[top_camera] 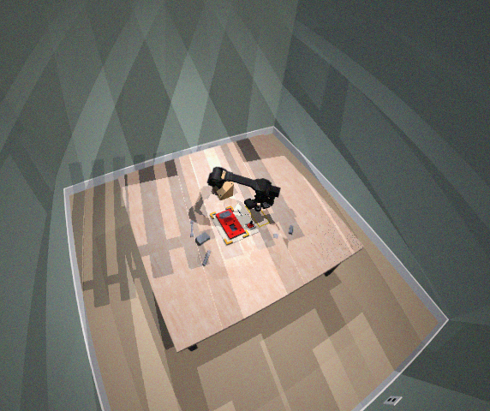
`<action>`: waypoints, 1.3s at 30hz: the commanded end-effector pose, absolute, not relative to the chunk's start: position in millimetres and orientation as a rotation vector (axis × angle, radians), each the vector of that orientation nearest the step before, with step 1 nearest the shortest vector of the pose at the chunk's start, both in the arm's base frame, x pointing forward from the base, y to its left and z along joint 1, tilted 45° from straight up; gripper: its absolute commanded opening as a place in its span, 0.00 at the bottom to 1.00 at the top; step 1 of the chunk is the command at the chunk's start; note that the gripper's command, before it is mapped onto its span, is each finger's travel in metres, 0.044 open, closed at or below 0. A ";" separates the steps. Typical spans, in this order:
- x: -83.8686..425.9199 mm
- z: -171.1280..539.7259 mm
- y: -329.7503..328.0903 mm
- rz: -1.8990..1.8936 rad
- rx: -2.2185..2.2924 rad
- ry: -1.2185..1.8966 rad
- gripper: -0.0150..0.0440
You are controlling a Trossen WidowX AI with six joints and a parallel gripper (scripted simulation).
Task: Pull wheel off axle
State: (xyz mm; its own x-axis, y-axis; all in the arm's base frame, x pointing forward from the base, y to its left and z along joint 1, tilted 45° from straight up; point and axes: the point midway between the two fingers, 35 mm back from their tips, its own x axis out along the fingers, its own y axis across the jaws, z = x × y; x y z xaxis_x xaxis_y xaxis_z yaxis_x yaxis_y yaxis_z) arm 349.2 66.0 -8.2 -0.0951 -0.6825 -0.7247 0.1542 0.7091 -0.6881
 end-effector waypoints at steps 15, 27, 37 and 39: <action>325.3 -44.0 75.9 -0.756 -0.449 1.525 0.25; 321.9 -84.2 38.7 -0.756 -0.449 1.523 0.25; 316.9 -101.9 20.0 -0.762 -0.441 1.525 0.30; 316.9 -101.9 20.0 -0.762 -0.441 1.525 0.39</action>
State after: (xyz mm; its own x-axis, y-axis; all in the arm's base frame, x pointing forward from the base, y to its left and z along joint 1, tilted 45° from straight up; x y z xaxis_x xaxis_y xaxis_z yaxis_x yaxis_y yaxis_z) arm 316.5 20.5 -102.2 -0.1127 -0.6835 -0.7212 0.1634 0.7032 -0.6919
